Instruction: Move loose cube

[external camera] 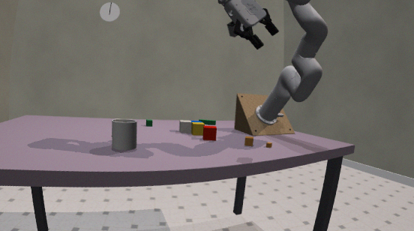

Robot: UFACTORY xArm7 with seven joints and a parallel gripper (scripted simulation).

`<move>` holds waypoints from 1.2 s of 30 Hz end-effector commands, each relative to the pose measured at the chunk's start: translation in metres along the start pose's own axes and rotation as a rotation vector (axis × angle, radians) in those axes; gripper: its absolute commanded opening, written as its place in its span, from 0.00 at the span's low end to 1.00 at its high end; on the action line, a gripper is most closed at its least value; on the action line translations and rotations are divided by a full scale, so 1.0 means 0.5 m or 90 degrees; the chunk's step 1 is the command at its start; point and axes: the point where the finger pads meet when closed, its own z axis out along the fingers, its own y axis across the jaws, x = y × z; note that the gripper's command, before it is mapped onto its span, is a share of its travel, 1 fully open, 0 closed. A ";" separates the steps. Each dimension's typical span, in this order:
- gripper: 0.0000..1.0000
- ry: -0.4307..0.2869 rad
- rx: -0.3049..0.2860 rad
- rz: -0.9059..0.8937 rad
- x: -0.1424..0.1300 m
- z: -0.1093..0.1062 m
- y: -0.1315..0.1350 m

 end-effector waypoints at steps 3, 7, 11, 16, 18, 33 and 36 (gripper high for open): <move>1.00 0.000 0.002 0.000 0.000 -0.002 0.001; 1.00 0.000 0.002 0.000 0.000 -0.002 0.001; 1.00 0.000 0.002 0.000 0.000 -0.002 0.001; 1.00 0.000 0.002 0.000 0.000 -0.002 0.001; 1.00 0.000 0.003 0.000 0.000 -0.002 0.001; 1.00 -0.039 0.193 0.051 0.174 0.019 -0.185; 1.00 -0.039 0.254 0.079 0.249 0.032 -0.231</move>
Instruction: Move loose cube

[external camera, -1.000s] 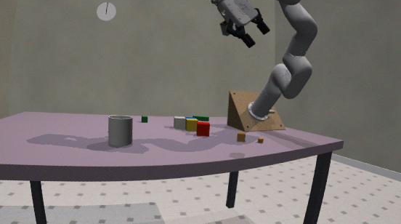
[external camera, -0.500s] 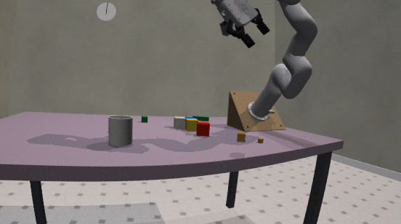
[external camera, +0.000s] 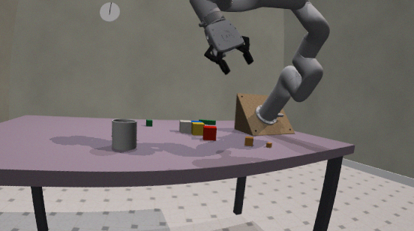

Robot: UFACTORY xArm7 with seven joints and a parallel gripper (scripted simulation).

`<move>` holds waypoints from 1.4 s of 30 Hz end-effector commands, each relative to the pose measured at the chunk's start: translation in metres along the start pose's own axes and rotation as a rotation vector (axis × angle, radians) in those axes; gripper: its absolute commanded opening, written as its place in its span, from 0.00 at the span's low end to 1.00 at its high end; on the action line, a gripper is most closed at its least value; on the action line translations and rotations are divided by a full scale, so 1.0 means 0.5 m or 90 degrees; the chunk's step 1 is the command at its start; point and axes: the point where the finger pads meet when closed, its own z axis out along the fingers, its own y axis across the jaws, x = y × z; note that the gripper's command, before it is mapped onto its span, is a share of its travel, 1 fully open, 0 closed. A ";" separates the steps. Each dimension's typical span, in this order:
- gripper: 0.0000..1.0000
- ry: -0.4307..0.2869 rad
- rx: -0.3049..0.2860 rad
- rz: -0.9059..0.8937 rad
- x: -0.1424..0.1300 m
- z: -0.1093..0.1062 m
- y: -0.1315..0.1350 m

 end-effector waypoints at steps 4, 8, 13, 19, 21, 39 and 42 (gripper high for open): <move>1.00 0.001 0.111 0.036 0.109 0.032 -0.080; 1.00 0.016 0.169 0.068 0.193 0.055 -0.111; 1.00 0.050 0.240 0.113 0.315 0.090 -0.131; 1.00 0.086 0.288 0.150 0.412 0.118 -0.127; 1.00 0.106 0.307 0.166 0.456 0.131 -0.119; 1.00 0.125 0.323 0.180 0.494 0.142 -0.109; 1.00 0.125 0.323 0.180 0.494 0.142 -0.109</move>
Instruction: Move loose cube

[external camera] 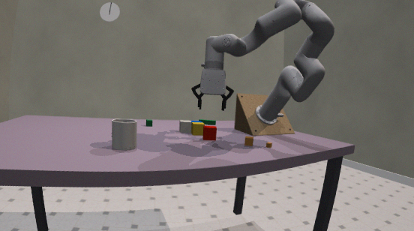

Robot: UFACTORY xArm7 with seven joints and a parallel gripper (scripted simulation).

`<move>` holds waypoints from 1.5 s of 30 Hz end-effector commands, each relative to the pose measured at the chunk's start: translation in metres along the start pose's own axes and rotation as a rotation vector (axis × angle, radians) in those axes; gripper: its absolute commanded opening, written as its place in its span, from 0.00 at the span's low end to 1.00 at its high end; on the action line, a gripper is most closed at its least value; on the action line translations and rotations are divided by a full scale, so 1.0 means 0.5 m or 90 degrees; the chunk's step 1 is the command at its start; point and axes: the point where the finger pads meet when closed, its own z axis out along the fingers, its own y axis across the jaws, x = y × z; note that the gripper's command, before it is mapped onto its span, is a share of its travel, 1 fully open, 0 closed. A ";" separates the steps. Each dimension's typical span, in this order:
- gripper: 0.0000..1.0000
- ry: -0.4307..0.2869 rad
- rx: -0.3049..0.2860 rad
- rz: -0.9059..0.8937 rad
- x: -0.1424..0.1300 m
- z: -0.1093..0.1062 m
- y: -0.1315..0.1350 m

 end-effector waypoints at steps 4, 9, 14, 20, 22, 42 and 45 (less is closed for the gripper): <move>1.00 0.000 0.003 0.000 0.000 -0.003 -0.002; 1.00 0.000 0.003 0.000 0.000 -0.003 -0.002; 0.82 0.000 0.003 0.000 0.000 -0.003 -0.002; 0.82 0.000 0.003 0.000 0.000 -0.003 -0.002; 0.82 0.000 0.003 0.000 0.000 -0.003 -0.002; 0.82 0.000 0.003 0.000 0.000 -0.003 -0.002; 0.82 0.000 0.003 0.000 0.000 -0.003 -0.002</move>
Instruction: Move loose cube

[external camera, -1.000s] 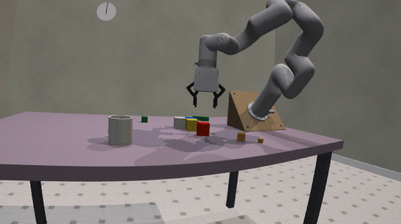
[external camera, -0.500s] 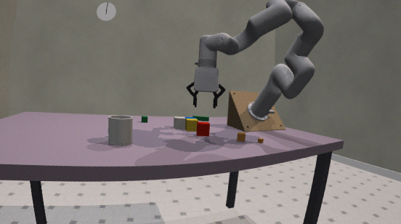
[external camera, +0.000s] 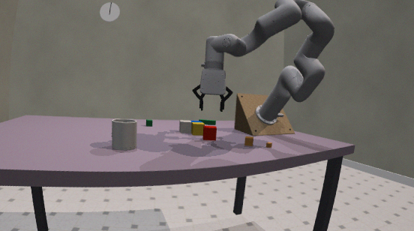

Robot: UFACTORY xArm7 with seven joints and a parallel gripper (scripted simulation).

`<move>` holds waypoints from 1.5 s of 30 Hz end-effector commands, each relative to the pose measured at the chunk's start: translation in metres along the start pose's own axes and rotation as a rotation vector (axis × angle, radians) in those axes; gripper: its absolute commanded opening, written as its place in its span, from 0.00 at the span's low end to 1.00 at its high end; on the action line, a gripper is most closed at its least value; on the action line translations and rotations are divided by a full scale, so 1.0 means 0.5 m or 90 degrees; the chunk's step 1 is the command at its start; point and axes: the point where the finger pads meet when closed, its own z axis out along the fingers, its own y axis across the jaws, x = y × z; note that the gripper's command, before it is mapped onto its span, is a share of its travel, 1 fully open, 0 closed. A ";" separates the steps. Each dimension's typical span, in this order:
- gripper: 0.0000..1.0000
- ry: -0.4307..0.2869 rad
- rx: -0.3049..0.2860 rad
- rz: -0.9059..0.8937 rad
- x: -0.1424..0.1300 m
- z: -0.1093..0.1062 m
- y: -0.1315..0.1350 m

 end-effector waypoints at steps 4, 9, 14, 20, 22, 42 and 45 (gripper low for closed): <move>0.82 -0.001 0.003 0.000 0.000 -0.002 -0.002; 0.82 -0.001 0.003 -0.001 0.000 0.001 -0.003; 0.82 -0.002 0.003 -0.001 0.000 0.004 -0.003; 0.82 -0.003 0.003 -0.002 -0.001 0.017 -0.003; 0.82 -0.003 0.003 -0.002 -0.001 0.023 -0.003; 0.82 -0.003 0.003 -0.002 -0.002 0.076 -0.004; 0.82 -0.003 0.003 -0.002 -0.002 0.083 -0.004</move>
